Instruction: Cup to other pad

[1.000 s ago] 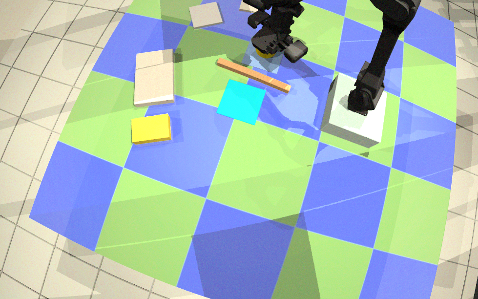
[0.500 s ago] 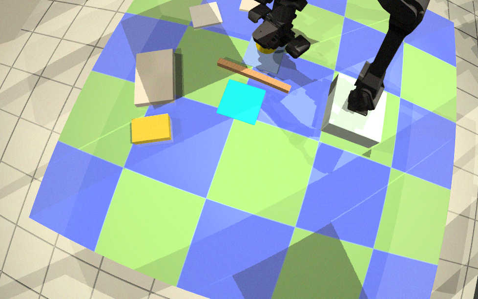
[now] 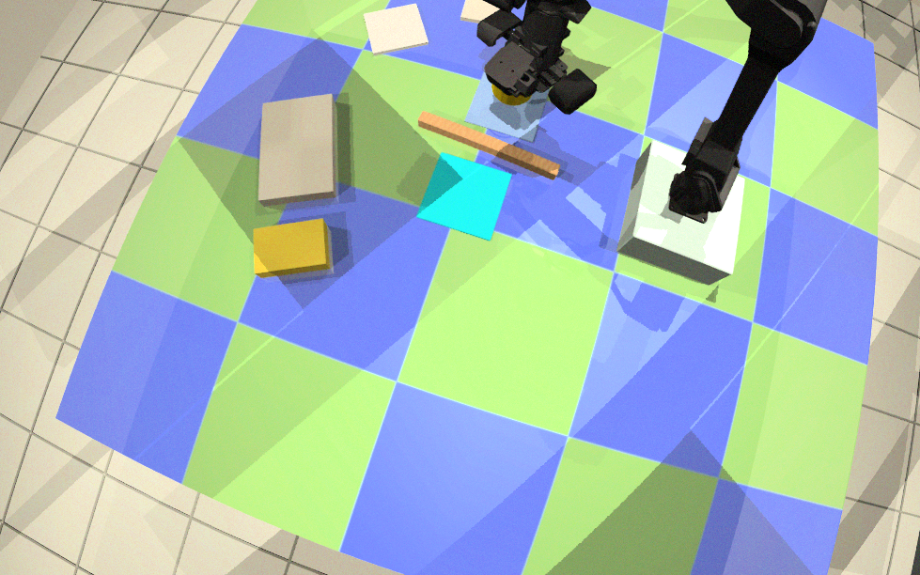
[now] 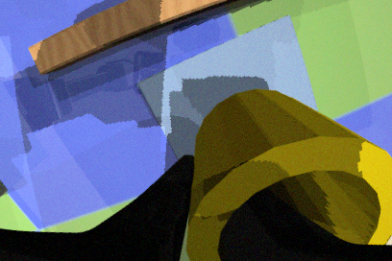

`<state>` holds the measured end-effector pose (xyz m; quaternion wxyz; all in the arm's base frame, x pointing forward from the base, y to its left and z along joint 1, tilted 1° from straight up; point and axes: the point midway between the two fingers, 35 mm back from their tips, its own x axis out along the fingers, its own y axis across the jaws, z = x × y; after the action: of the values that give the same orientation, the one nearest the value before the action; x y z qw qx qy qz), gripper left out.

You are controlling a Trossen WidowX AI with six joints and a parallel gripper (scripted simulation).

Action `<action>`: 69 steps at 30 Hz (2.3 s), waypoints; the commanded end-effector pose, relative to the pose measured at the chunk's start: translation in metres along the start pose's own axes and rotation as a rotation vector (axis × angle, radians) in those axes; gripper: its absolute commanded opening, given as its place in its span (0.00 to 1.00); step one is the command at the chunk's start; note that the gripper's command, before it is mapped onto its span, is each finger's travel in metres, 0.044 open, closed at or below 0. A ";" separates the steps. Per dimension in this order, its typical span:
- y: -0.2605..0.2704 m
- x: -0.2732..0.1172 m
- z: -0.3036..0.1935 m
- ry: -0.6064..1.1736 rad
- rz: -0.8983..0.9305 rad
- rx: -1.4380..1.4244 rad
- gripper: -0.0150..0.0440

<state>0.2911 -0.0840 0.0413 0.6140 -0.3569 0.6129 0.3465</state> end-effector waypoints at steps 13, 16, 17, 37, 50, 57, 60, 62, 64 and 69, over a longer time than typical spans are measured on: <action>0.014 -0.001 0.031 -0.001 -0.003 0.001 0.25; 0.016 -0.001 0.037 -0.002 -0.003 0.001 0.25; 0.017 -0.001 0.039 -0.002 -0.003 0.001 0.25; 0.035 -0.002 0.077 -0.005 -0.001 0.001 0.25; 0.047 -0.003 0.103 -0.008 0.000 0.001 0.25; 0.054 -0.004 0.117 -0.009 0.001 0.001 0.25; 0.056 -0.004 0.123 -0.010 0.001 0.001 0.25; 0.058 -0.004 0.127 -0.010 0.001 0.001 0.25; 0.060 -0.005 0.131 -0.010 0.001 0.001 0.25; 0.066 -0.005 0.142 -0.011 0.002 0.001 0.25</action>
<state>0.3047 0.0612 0.0439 0.6159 -0.3559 0.6108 0.3477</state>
